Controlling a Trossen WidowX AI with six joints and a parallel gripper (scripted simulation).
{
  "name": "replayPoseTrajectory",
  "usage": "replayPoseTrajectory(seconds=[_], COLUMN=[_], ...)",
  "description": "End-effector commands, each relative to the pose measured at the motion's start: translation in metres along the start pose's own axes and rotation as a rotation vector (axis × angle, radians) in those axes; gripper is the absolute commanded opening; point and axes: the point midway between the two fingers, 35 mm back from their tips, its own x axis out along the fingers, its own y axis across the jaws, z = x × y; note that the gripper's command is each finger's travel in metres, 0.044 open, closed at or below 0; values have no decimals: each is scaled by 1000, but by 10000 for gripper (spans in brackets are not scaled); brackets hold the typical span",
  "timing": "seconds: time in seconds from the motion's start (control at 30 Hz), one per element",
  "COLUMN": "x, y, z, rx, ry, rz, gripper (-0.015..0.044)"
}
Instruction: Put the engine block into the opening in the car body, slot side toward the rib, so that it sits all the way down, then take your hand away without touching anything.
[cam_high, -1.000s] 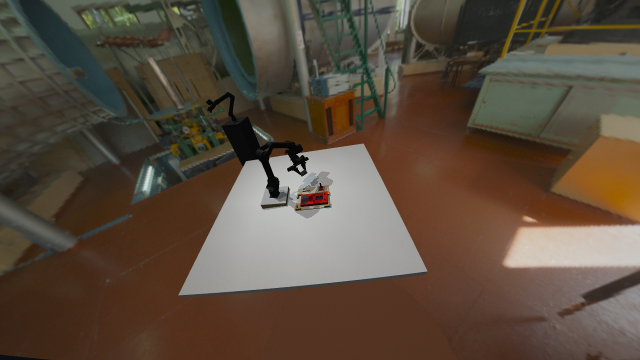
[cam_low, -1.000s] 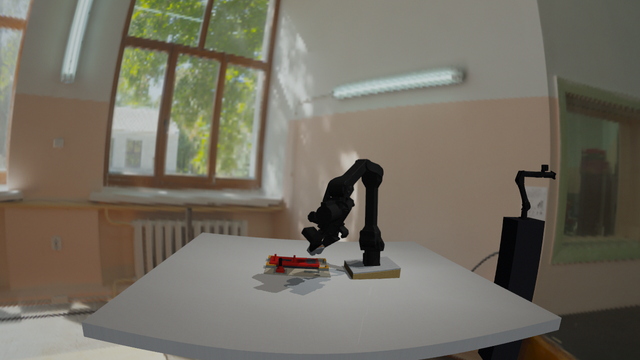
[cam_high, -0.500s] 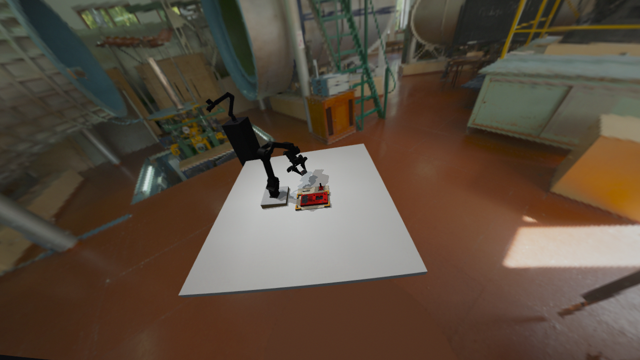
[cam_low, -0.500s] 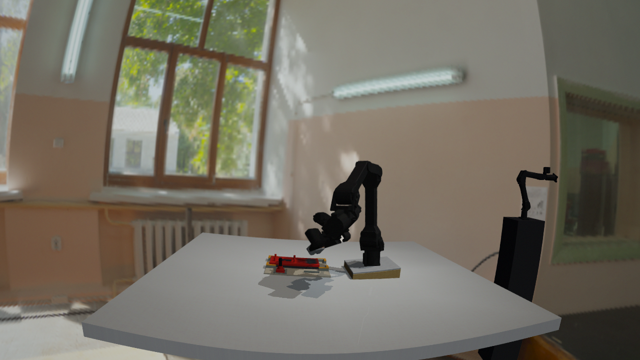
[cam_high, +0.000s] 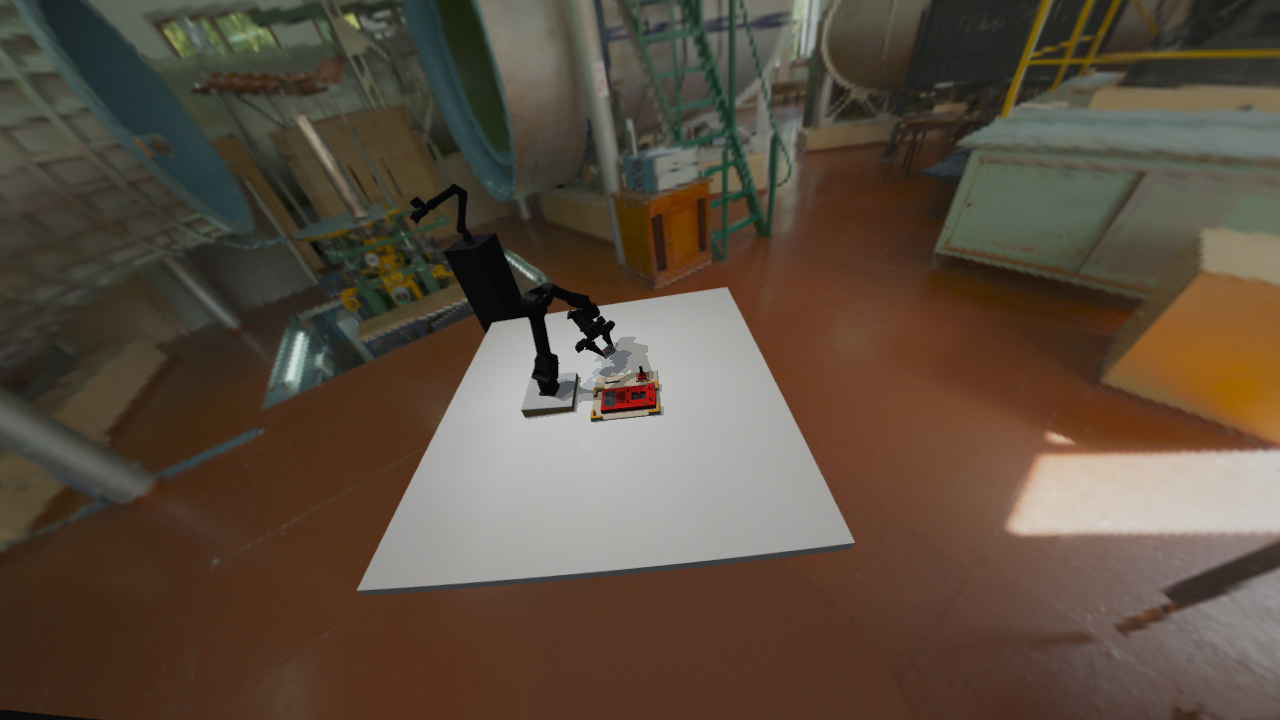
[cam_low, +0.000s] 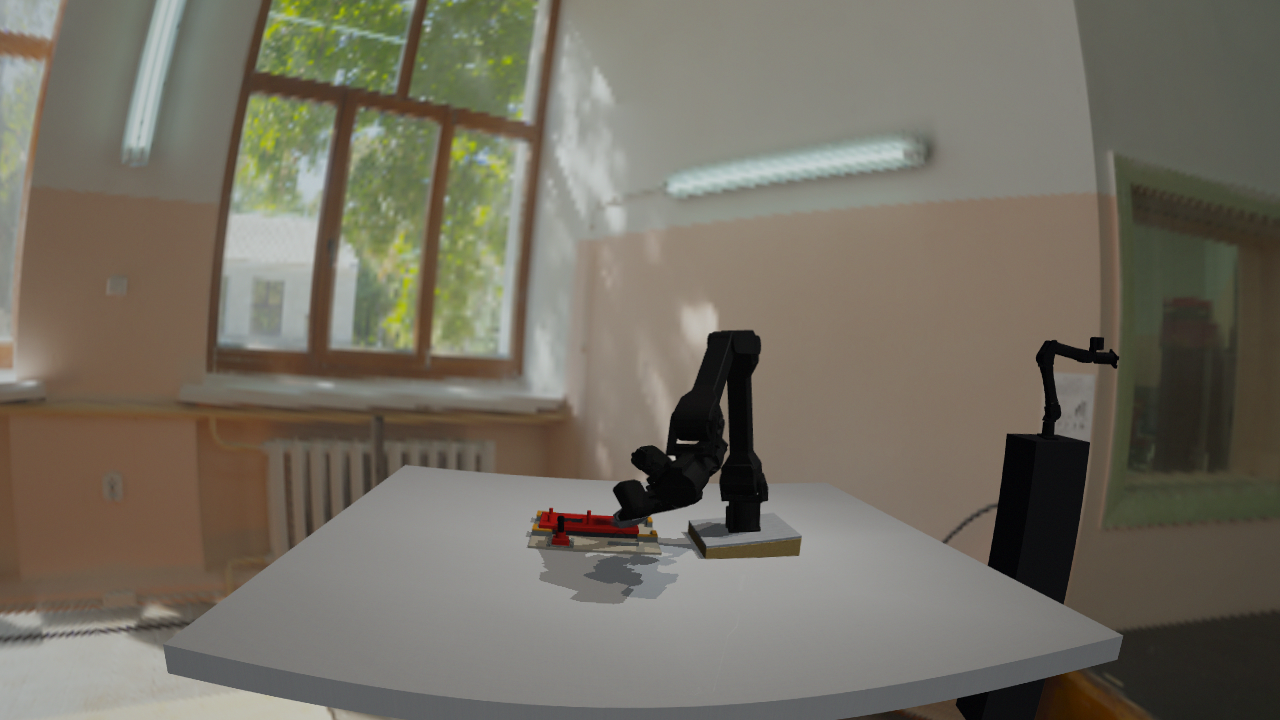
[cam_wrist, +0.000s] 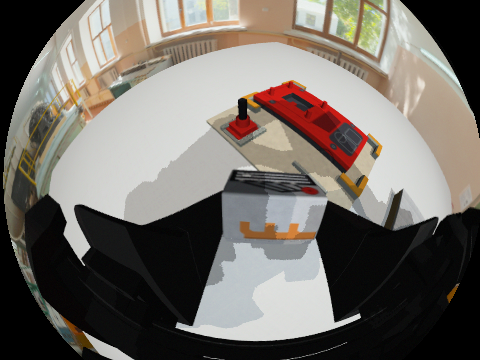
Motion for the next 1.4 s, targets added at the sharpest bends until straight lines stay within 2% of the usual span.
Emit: replayPoseTrajectory(seconds=[0.0,1.0,1.2,1.37], x=[6,48,48,47], y=[0,0,0,0], z=[-6,-56,-55,-54], rx=[3,3,3,1], ry=[-7,-7,-7,-16], rz=[2,2,2,5], gripper=[0,0,0,131])
